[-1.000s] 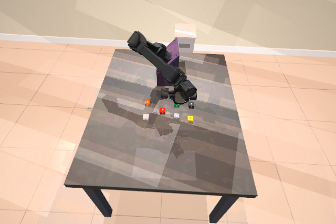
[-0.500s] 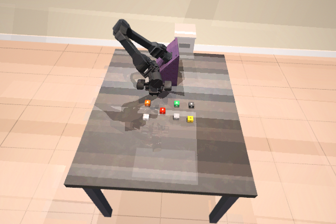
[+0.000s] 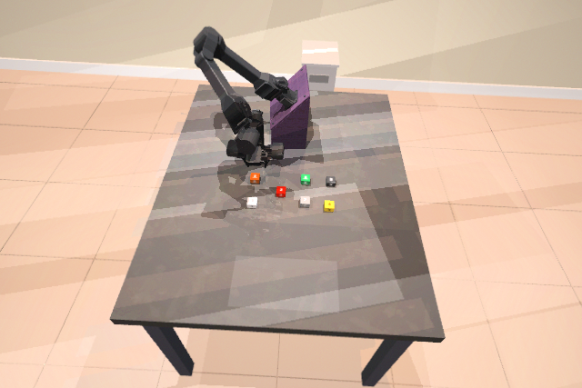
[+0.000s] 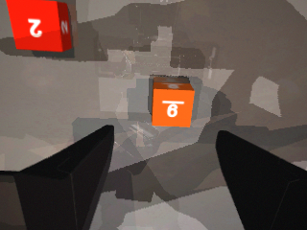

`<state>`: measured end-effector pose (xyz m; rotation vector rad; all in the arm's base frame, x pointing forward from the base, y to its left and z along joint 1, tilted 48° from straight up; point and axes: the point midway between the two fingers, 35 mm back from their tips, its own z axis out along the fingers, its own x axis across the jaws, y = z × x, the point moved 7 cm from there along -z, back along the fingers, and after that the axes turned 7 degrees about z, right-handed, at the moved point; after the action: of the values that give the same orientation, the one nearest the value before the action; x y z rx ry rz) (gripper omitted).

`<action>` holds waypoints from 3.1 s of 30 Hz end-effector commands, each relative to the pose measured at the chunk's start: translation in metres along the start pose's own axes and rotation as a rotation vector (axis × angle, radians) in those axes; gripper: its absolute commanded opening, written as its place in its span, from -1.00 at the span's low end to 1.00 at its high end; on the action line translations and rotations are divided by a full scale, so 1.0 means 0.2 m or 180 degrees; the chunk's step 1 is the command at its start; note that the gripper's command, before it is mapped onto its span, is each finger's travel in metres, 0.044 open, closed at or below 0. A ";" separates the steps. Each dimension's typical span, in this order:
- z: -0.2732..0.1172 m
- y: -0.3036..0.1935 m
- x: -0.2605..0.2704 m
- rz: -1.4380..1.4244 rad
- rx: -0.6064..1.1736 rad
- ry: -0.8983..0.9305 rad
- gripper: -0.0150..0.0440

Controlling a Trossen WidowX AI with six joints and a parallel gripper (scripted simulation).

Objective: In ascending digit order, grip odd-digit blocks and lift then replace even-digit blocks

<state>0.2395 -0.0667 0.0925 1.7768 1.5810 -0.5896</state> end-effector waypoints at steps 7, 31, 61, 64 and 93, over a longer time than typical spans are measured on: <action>0.19 -0.04 -0.01 -0.0048 0.0040 -0.0025 0.86; 0.36 -0.05 -0.01 -0.0050 0.0040 -0.0030 0.78; 0.36 -0.05 -0.01 -0.0050 0.0040 -0.0030 0.27; 0.36 -0.05 -0.01 -0.0050 0.0040 -0.0030 0.54; -0.18 0.05 1.15 -0.0147 0.0083 0.0299 0.86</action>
<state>0.2914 0.0859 -0.0254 1.8156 1.7015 -0.5301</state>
